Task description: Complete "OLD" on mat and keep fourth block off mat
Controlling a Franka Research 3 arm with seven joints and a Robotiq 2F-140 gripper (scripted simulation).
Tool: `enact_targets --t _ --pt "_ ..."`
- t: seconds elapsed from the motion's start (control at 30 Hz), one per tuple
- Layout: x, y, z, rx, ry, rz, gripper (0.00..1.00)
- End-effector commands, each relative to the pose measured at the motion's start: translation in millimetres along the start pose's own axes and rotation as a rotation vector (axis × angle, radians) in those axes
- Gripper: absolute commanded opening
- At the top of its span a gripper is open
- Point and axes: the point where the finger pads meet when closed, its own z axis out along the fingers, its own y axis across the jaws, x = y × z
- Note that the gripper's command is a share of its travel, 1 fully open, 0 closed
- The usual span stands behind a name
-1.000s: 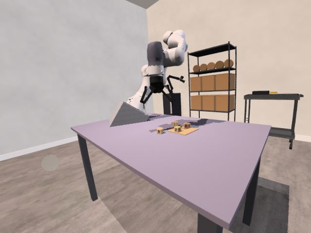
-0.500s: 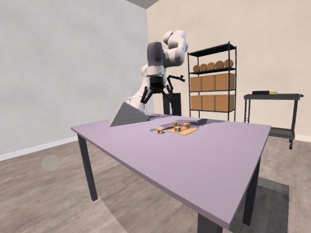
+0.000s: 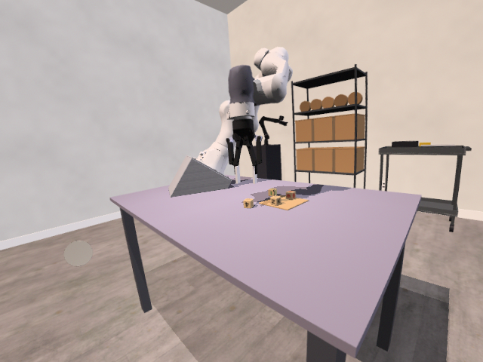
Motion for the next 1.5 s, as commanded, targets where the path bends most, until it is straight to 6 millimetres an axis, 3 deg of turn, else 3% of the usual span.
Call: enact_targets --t 0.0,1.03,1.47 --pt "0 0 1 -0.002 0.001 0.035 0.40" --pt "0 0 1 -0.003 0.001 0.035 0.40" --pt "0 1 12 -0.006 0.001 0.031 0.40"
